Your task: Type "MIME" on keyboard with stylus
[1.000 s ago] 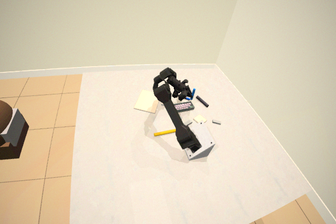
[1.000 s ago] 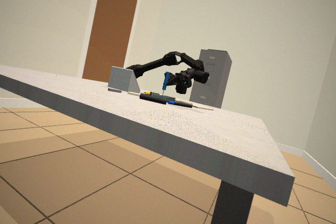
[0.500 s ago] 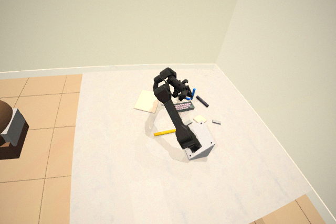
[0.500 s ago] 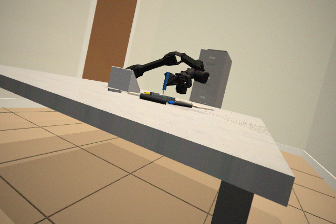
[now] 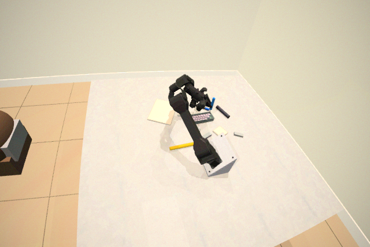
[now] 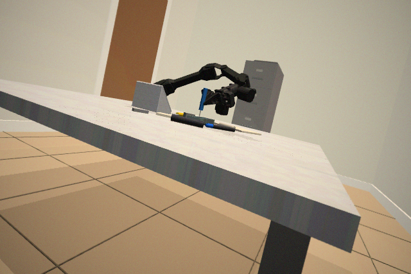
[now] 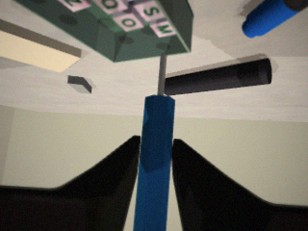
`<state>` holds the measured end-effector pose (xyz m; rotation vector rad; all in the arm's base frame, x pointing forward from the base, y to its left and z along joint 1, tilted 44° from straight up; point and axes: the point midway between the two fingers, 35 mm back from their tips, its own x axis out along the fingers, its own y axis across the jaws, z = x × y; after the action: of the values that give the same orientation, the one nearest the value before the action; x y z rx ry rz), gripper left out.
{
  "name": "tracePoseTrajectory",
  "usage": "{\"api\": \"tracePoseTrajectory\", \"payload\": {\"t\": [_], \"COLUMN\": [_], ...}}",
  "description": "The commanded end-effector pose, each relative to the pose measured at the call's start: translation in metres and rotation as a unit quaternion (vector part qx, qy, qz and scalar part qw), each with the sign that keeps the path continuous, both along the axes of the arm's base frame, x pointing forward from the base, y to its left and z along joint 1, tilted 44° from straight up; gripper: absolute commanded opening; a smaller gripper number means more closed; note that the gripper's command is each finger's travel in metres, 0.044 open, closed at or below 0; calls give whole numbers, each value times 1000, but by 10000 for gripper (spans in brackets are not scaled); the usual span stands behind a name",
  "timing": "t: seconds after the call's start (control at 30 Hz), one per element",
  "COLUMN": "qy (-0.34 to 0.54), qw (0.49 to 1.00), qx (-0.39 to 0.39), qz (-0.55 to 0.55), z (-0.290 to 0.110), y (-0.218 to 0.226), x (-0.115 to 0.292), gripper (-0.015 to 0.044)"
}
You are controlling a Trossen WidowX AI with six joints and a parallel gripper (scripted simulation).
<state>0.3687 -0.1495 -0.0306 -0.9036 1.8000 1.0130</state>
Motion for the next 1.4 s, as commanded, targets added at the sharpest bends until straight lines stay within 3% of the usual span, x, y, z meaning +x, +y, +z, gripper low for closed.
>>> {"api": "tracePoseTrajectory", "payload": {"t": [0.0,1.37], "qy": [-1,-1], "qw": [1000,1000], "qx": [1,2], "qz": [-2,-2], "z": [1,-9], "y": [1,11], "x": [0,1], "gripper": [81,81]}}
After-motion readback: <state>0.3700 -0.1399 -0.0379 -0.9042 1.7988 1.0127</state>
